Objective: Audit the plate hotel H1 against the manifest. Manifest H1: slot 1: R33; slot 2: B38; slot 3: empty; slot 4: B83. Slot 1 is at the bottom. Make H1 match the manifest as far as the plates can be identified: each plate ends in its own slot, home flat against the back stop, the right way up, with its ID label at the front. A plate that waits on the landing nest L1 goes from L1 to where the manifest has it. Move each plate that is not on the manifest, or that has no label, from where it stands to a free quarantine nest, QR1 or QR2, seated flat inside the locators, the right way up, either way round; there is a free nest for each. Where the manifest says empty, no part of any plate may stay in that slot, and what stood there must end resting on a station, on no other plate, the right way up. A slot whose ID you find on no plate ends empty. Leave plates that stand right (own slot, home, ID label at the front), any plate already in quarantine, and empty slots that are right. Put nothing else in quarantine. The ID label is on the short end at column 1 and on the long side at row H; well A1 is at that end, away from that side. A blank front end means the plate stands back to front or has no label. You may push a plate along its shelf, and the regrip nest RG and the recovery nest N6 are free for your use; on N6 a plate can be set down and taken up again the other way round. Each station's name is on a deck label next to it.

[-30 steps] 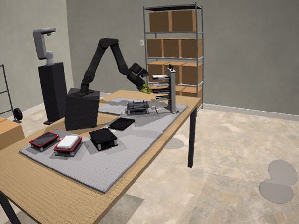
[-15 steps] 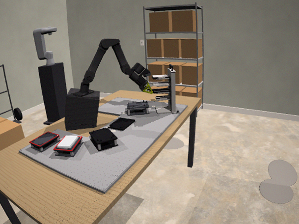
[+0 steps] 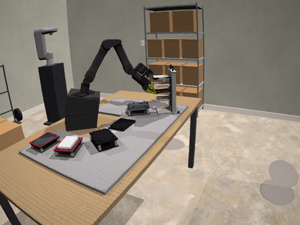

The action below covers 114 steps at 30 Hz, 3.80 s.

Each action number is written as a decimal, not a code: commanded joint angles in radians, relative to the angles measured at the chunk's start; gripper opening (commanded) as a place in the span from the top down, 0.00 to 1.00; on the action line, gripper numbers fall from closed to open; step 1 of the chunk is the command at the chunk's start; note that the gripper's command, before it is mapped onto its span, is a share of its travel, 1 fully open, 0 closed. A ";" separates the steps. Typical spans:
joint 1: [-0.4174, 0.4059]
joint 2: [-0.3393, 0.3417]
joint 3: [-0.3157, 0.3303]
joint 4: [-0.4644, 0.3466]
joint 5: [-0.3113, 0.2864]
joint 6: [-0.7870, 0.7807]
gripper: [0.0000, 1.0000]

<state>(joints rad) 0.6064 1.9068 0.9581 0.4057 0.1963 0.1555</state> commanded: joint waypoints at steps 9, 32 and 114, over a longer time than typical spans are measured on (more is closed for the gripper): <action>-0.005 0.004 0.028 -0.019 -0.003 -0.003 0.14; -0.008 -0.012 0.033 -0.031 -0.002 -0.003 0.14; 0.095 -0.232 -0.416 0.181 0.079 0.052 0.14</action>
<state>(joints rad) 0.6872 1.7031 0.5678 0.5732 0.2619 0.1993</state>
